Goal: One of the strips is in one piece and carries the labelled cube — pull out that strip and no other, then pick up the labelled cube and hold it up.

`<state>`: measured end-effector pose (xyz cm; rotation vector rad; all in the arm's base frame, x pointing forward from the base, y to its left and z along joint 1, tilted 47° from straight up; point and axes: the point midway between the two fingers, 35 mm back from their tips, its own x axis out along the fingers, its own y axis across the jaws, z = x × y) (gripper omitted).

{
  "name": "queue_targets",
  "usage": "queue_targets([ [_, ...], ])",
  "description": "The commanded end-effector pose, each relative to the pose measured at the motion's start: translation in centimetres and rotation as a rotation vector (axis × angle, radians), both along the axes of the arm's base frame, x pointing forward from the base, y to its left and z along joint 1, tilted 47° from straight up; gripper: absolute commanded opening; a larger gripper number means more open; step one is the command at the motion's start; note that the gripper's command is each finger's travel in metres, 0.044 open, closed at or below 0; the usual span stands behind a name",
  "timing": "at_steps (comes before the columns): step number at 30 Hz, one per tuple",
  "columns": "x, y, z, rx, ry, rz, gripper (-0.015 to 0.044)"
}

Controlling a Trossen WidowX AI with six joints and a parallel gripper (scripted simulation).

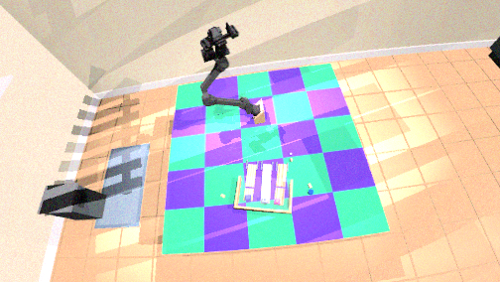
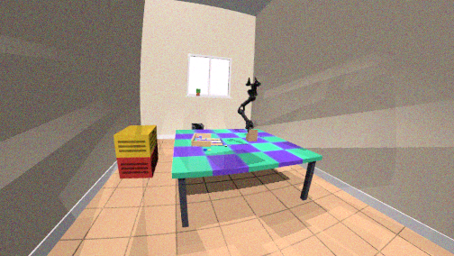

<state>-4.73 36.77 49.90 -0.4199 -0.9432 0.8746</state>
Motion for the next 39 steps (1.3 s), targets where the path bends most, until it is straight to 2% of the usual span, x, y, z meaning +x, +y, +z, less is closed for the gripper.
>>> queue_targets([
  [1, 4.2, 2.0, -4.0, -0.099, 0.064, -0.095, 0.0400],
  [9, 14.7, 2.9, -12.8, -0.275, 0.232, -0.346, 0.0400],
  [17, 24.9, -1.3, -21.5, -0.391, 0.436, -0.645, 0.0400],
  [28, 34.6, -13.4, -32.3, -0.435, 0.731, -1.111, 0.0400],
  [36, 36.6, -24.9, -38.7, -0.404, 0.919, -1.475, 0.0400],
  [39, 36.4, -27.0, -39.7, -0.395, 0.949, -1.540, 0.0400],
])
